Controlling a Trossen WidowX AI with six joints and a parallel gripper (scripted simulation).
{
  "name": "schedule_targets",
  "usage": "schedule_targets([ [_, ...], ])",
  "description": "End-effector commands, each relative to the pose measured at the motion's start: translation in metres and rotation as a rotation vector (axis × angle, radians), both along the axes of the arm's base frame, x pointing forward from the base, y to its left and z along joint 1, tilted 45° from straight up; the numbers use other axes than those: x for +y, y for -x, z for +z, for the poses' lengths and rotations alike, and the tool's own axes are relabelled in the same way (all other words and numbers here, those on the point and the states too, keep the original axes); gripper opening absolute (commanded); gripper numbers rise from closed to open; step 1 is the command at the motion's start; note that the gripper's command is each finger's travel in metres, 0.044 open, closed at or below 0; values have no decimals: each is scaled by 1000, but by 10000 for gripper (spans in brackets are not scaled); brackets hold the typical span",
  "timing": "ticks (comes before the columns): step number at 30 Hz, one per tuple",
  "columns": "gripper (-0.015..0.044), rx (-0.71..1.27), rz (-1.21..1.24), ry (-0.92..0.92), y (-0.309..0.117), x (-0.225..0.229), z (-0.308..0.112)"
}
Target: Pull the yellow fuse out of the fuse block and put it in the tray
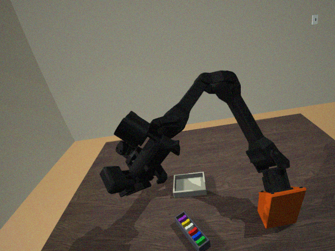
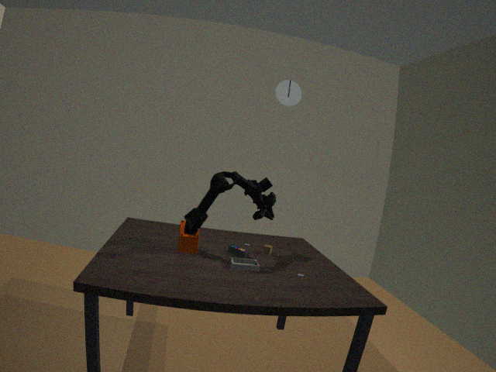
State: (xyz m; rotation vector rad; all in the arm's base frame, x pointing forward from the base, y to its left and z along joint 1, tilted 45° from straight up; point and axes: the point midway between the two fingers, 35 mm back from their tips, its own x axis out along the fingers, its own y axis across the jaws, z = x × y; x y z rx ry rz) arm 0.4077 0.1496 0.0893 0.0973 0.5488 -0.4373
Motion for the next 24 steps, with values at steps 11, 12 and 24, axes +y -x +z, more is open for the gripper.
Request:
schedule_targets([
  [11, 72, 1197, 463, 730, 103, -116, -94],
  [12, 72, 1257, 493, 747, 109, -120, -95],
  [24, 72, 1283, 506, 753, 110, -125, -93],
])
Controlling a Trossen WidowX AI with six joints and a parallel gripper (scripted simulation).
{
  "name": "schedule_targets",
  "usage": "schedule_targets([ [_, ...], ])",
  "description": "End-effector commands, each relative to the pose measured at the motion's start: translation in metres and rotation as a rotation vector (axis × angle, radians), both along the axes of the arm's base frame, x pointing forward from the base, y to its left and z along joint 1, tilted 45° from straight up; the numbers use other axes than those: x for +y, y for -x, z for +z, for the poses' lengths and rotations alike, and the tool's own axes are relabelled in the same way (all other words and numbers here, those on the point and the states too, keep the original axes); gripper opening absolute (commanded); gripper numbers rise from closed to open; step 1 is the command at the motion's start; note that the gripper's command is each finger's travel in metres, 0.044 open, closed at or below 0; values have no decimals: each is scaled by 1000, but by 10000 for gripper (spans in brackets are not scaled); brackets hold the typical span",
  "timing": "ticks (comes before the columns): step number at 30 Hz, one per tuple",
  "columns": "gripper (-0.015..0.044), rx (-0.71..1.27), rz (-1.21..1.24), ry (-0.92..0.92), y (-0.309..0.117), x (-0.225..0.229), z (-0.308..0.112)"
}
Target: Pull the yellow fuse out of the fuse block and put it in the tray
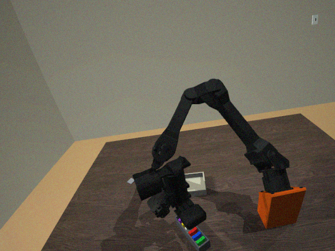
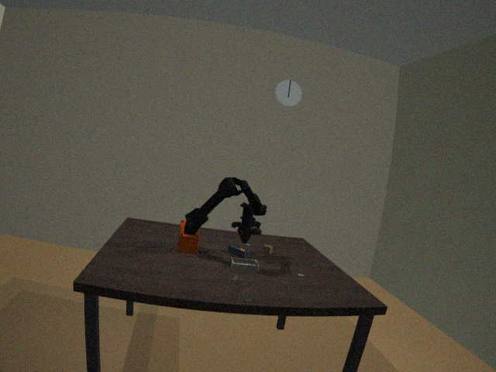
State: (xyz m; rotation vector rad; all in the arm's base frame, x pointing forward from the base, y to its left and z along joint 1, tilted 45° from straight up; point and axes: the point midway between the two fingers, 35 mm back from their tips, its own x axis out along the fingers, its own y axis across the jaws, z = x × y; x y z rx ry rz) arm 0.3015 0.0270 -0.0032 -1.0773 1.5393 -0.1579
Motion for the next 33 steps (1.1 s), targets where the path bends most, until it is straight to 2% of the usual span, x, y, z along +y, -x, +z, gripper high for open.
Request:
schedule_targets([
  [1, 72, 42, 12, 5, 3, -3, 0],
  [33, 72, 42, 12, 7, 0, -22, -18],
])
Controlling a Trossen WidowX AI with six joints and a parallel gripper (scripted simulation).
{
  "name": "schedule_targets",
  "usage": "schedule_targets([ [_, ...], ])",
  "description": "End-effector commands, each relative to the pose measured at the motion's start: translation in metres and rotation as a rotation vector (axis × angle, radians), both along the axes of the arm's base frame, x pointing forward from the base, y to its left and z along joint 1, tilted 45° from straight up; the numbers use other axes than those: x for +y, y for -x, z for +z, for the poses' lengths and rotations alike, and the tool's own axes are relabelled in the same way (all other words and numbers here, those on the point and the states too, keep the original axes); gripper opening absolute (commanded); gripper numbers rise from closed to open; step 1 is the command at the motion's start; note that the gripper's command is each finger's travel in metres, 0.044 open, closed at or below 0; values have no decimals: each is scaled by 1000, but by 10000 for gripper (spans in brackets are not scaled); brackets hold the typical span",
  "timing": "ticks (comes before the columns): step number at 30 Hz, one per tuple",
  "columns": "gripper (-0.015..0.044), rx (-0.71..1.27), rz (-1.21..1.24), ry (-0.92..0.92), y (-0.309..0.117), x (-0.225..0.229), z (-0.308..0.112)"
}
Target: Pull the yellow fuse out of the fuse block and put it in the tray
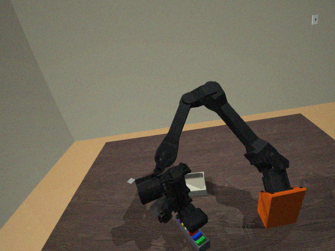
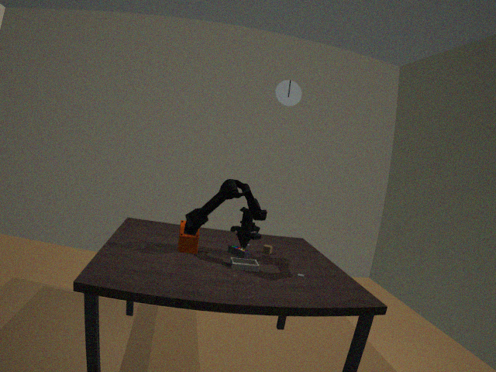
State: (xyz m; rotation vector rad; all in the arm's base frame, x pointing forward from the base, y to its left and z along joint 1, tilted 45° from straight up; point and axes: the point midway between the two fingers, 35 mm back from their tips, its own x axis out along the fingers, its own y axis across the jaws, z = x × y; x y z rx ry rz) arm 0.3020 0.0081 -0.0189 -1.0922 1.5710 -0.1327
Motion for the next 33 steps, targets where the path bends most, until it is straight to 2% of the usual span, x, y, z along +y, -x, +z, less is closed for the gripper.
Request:
schedule_targets([
  [1, 72, 2, 5, 6, 0, -4, -3],
  [33, 72, 2, 5, 7, -1, -13, -13],
])
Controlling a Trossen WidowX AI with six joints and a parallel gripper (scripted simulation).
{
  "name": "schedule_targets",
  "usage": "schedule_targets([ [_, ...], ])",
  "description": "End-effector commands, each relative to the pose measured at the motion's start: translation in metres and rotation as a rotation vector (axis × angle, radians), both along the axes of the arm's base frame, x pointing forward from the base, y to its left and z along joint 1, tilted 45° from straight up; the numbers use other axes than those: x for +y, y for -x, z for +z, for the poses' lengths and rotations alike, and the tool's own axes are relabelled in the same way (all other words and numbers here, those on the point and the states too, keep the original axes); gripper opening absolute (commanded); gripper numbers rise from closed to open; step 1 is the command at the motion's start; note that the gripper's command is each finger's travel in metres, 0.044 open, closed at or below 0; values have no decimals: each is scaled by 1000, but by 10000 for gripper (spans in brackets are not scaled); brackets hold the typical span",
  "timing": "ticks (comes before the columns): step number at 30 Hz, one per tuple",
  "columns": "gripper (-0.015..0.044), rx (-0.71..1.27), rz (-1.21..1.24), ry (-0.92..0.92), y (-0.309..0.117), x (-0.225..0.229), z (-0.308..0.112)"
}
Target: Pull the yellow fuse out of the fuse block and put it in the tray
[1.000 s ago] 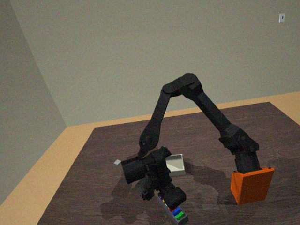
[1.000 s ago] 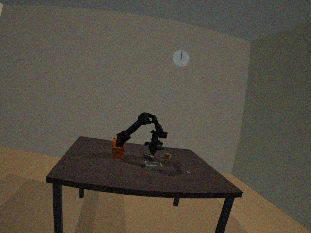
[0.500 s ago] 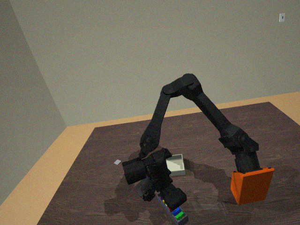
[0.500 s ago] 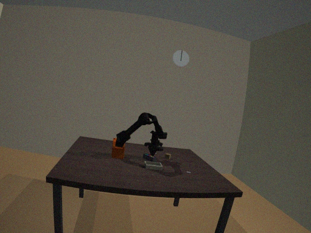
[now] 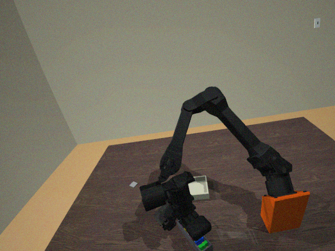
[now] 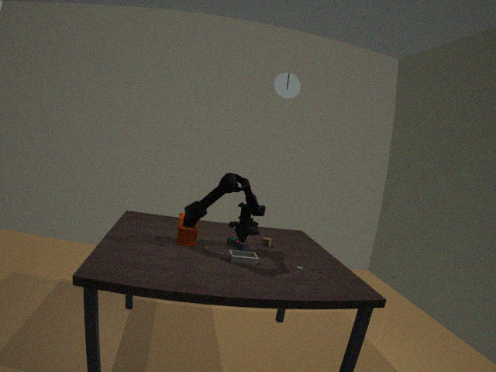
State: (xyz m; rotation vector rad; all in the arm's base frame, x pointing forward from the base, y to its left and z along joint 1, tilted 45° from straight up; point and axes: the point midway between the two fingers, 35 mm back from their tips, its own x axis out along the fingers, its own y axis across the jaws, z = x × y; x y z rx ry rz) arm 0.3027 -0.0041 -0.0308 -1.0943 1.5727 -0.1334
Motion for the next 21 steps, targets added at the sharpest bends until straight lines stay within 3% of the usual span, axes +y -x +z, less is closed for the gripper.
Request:
schedule_targets([
  [1, 72, 0, 5, 5, 0, -1, -1],
  [12, 0, 0, 1, 0, 0, 0, 0],
  [21, 0, 0, 1, 0, 0, 2, 2],
])
